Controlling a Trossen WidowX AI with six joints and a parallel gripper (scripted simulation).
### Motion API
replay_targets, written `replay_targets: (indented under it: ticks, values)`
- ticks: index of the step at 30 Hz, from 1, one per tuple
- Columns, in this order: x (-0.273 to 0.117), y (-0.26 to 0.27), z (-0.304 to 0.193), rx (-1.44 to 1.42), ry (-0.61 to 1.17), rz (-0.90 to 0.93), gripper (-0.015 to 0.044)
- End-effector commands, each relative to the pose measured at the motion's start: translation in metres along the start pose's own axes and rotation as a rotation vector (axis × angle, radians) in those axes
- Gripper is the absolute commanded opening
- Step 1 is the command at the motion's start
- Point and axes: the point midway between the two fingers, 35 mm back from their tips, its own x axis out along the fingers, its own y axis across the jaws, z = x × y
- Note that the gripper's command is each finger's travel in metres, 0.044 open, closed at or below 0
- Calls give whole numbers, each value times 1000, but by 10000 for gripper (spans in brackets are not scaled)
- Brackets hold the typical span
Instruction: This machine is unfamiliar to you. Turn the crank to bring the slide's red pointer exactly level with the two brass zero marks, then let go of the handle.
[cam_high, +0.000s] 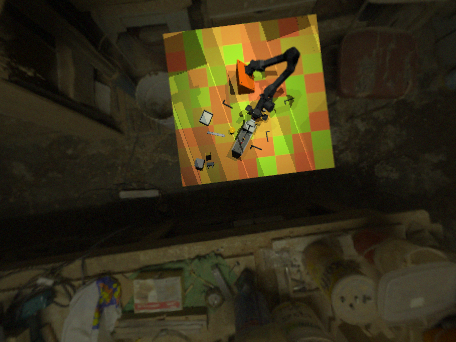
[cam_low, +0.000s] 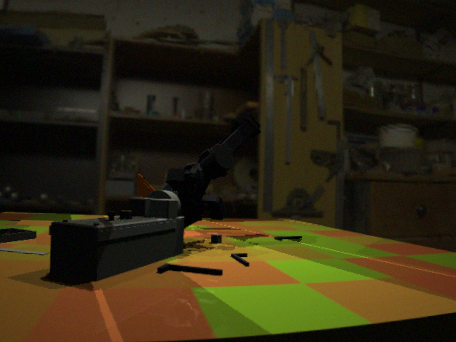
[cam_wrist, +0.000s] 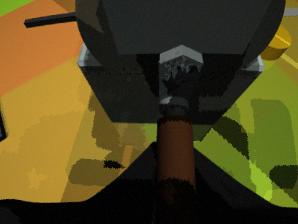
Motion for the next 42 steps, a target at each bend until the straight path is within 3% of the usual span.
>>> replay_targets:
  ticks: [1,42]
  values:
    - [0,9,0,-10,4,24,0]
    - [-1,14,1,-10,4,24,0]
